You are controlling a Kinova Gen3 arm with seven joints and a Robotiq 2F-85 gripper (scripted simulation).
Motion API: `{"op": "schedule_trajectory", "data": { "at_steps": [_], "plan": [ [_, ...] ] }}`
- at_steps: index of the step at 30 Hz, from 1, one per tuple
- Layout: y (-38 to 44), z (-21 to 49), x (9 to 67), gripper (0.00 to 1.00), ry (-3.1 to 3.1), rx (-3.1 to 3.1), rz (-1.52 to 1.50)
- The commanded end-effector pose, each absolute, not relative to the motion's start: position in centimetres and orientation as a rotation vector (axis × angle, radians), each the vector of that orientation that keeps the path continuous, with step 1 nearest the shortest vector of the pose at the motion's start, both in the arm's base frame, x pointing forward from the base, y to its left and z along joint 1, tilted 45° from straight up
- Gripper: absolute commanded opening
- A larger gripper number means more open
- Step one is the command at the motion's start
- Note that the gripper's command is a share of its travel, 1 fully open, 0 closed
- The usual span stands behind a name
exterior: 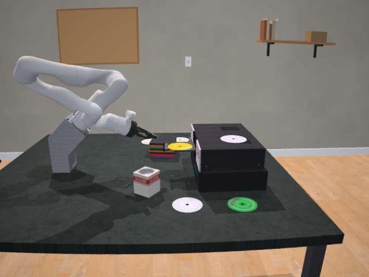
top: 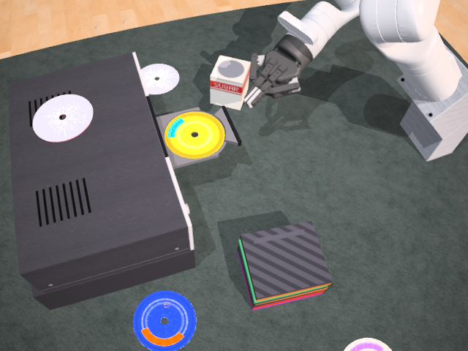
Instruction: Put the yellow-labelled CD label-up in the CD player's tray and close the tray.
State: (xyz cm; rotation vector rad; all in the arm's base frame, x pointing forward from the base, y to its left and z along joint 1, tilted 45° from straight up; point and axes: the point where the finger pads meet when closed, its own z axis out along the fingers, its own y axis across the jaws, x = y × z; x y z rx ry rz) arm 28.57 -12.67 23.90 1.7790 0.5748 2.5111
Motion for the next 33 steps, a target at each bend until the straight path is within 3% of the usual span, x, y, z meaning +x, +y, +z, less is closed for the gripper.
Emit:
{"op": "schedule_trajectory", "data": {
  "at_steps": [1,33],
  "plan": [
    [-12.6,23.3,29.5,0.10,0.573,1.775,2.527],
    [-12.9,20.1,32.8,0.10,0.574,1.775,2.527]
  ]
}}
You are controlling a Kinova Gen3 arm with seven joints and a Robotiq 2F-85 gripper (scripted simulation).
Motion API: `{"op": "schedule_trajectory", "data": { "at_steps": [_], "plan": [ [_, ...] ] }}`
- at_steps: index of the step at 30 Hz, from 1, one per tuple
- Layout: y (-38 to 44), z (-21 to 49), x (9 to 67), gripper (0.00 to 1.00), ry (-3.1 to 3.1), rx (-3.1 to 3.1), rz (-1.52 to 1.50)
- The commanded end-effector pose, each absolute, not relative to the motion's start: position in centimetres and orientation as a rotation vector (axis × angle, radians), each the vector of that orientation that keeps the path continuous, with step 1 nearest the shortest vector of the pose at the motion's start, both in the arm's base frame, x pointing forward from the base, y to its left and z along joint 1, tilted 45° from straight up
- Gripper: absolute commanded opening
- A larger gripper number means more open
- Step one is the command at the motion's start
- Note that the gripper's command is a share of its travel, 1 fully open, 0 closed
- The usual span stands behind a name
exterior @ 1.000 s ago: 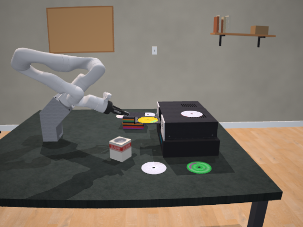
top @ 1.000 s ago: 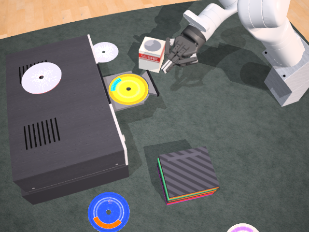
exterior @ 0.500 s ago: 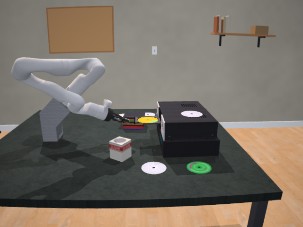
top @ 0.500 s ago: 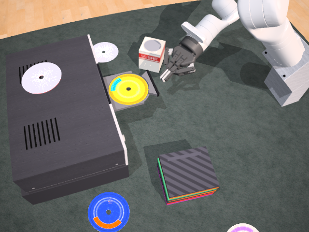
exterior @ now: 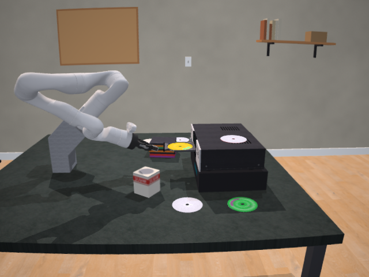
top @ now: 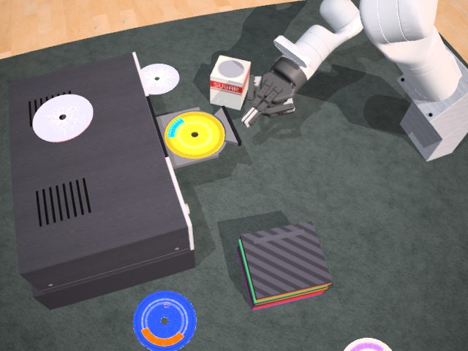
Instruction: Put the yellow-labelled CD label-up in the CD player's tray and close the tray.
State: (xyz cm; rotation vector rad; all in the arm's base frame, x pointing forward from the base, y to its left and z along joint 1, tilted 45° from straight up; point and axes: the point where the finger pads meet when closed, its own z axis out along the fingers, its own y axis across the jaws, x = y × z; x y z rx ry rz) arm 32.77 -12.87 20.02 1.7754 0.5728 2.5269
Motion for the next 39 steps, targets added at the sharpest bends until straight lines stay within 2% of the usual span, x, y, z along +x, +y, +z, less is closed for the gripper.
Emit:
{"op": "schedule_trajectory", "data": {
  "at_steps": [1,39],
  "plan": [
    [-12.85,20.06,32.75,0.10,0.574,1.775,2.527],
    [-12.88,20.28,32.98,0.10,0.574,1.775,2.527]
  ]
}}
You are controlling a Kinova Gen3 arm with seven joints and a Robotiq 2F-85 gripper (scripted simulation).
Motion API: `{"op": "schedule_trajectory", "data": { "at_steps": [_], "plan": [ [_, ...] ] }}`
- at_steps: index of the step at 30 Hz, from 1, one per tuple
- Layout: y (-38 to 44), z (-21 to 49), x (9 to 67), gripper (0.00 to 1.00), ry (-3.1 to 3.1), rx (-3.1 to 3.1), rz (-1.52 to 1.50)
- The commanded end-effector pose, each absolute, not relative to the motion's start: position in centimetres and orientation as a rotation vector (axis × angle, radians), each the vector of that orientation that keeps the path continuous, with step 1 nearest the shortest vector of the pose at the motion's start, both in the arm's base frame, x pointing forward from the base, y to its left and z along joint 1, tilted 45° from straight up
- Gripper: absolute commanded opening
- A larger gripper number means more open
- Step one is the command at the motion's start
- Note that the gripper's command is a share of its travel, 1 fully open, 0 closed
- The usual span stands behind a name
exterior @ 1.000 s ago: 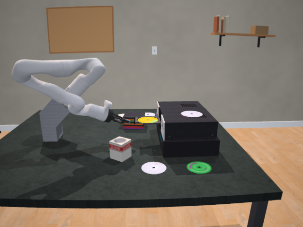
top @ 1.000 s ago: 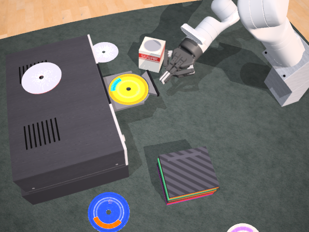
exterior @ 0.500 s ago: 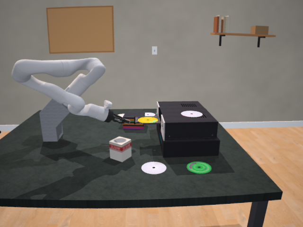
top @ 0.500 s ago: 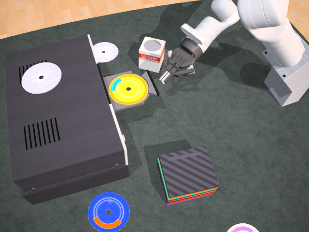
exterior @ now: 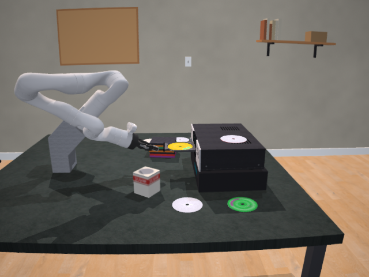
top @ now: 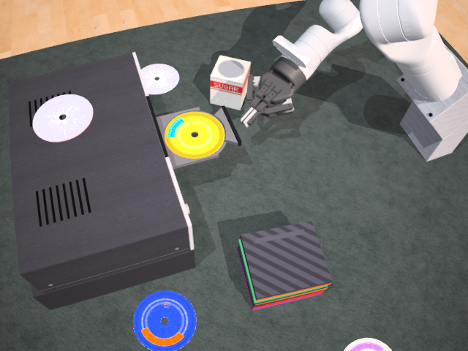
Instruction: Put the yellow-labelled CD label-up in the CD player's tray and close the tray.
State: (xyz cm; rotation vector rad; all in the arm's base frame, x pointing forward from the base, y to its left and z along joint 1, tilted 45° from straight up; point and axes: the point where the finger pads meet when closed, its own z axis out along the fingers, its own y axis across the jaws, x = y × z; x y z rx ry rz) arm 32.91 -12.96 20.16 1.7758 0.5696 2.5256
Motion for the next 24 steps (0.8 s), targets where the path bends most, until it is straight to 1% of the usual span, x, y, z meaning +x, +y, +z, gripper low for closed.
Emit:
{"op": "schedule_trajectory", "data": {
  "at_steps": [1,24],
  "plan": [
    [-12.9,20.3,33.0,0.10,0.574,1.775,2.527],
    [-13.1,22.9,35.5,0.10,0.573,1.775,2.527]
  ]
}}
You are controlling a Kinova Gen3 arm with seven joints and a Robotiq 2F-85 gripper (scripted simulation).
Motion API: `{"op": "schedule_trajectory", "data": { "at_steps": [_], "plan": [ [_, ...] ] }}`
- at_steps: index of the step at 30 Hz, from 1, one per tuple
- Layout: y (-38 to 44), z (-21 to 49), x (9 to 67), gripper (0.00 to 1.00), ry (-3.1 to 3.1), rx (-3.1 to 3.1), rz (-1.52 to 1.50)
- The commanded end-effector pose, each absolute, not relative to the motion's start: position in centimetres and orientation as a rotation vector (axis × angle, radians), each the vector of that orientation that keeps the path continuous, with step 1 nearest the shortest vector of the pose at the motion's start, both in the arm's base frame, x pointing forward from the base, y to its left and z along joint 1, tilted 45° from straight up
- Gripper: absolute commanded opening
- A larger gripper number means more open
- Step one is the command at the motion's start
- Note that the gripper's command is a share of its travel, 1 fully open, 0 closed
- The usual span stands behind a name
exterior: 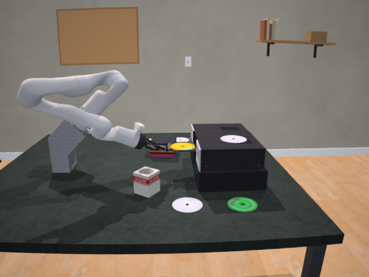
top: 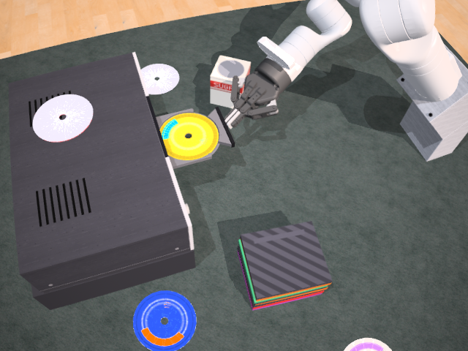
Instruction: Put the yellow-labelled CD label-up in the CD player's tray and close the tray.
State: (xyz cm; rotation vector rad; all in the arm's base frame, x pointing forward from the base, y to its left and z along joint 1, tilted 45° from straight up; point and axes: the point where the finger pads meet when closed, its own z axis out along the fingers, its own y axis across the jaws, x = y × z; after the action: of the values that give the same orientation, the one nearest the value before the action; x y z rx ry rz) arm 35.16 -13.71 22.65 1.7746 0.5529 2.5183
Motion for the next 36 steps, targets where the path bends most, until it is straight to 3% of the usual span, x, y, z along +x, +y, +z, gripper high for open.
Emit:
{"op": "schedule_trajectory", "data": {
  "at_steps": [1,36],
  "plan": [
    [-13.2,23.1,35.7,0.10,0.573,1.775,2.527],
    [-13.9,30.4,42.8,0.10,0.574,1.775,2.527]
  ]
}}
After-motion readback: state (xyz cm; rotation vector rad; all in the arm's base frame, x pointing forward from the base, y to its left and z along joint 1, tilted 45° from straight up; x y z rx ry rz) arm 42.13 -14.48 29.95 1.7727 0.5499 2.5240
